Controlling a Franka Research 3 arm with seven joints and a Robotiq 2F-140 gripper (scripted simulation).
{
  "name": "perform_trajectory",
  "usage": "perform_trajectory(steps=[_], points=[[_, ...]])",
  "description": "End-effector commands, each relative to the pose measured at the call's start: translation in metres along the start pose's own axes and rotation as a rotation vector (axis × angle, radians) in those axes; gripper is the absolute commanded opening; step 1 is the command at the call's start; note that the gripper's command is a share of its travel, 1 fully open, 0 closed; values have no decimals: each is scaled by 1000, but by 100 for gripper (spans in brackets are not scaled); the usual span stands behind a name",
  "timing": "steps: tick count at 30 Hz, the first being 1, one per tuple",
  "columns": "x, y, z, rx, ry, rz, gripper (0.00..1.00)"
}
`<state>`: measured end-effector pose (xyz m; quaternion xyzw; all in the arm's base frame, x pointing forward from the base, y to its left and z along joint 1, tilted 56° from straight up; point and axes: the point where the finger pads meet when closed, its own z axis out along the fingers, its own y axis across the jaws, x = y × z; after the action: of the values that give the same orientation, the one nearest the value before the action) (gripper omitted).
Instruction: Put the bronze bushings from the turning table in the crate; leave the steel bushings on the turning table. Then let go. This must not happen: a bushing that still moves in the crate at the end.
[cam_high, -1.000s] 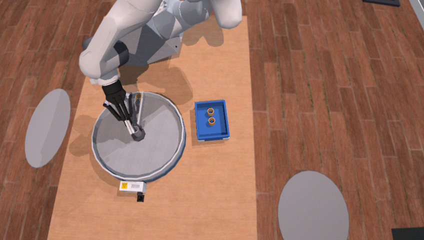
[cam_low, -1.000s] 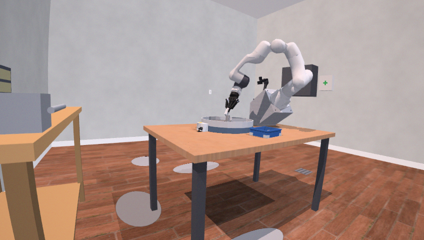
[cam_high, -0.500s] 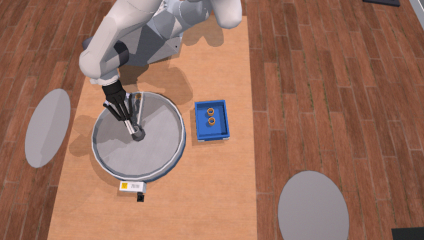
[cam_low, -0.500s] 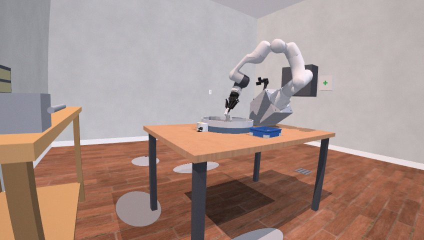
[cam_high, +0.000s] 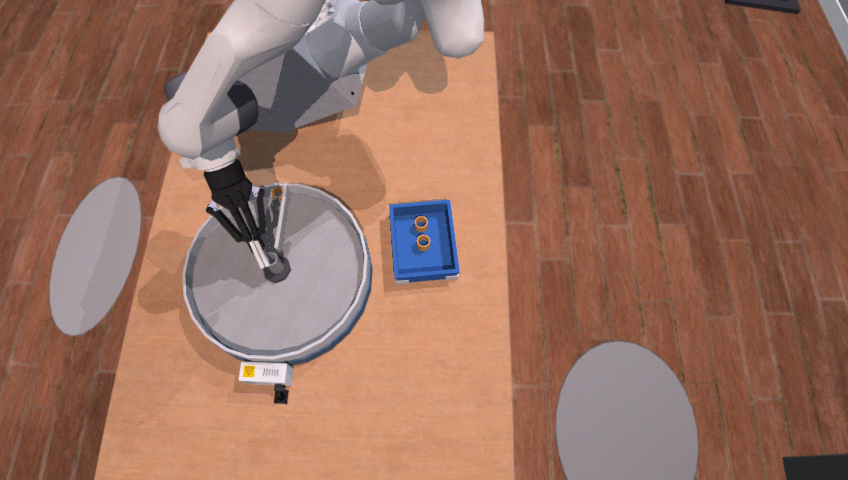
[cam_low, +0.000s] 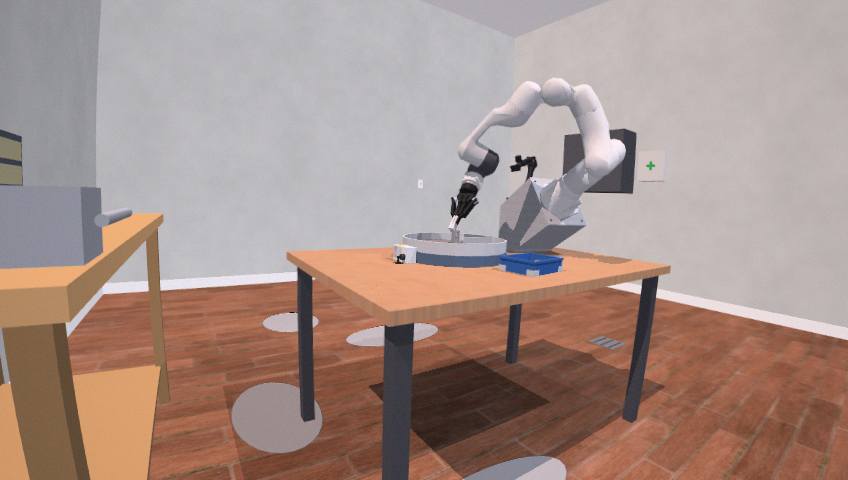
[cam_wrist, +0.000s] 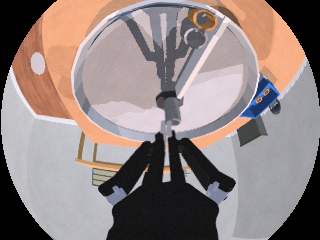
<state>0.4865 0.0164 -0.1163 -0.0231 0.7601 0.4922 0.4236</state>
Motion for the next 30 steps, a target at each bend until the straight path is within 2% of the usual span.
perform_trajectory(steps=[1, 24, 25, 30], points=[[-2, 0, 0, 3, -3, -2, 0], [-2, 0, 0, 3, -3, -2, 0], [-2, 0, 0, 3, -3, -2, 7], [-2, 0, 0, 3, -3, -2, 7]])
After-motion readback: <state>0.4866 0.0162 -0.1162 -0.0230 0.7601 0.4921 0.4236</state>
